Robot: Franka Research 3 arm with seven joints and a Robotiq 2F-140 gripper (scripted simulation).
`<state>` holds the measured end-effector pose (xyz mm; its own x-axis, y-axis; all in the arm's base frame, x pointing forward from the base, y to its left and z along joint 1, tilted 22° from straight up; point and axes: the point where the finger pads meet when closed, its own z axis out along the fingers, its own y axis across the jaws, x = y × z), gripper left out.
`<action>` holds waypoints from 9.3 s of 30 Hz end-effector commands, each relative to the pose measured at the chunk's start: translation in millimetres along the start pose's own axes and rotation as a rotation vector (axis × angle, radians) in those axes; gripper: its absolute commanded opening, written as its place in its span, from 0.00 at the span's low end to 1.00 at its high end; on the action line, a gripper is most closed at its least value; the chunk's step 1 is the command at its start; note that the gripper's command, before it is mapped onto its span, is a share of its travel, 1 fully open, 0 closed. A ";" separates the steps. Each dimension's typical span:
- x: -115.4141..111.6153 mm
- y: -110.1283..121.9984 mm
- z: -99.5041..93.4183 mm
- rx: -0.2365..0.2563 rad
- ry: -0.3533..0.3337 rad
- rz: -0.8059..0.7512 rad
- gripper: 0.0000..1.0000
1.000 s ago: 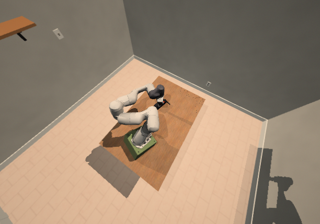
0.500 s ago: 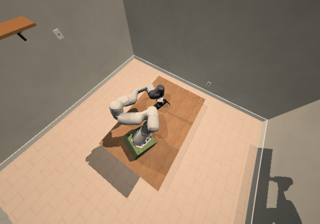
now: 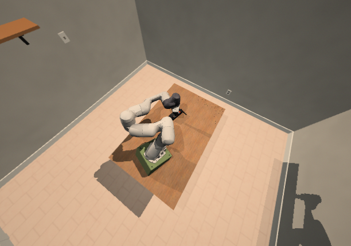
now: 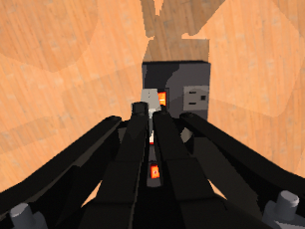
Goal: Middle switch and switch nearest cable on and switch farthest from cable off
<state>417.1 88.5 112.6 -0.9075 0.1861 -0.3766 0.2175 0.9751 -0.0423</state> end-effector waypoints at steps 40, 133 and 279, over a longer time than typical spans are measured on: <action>-2.9 0.2 0.1 0.001 -0.003 0.003 0.00; -3.2 0.8 3.9 0.001 -0.004 0.003 0.00; -47.3 15.4 -31.9 0.001 -0.004 0.003 0.00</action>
<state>448.9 98.6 161.0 -0.9061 0.1949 -0.3755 0.2263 0.9732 -0.0409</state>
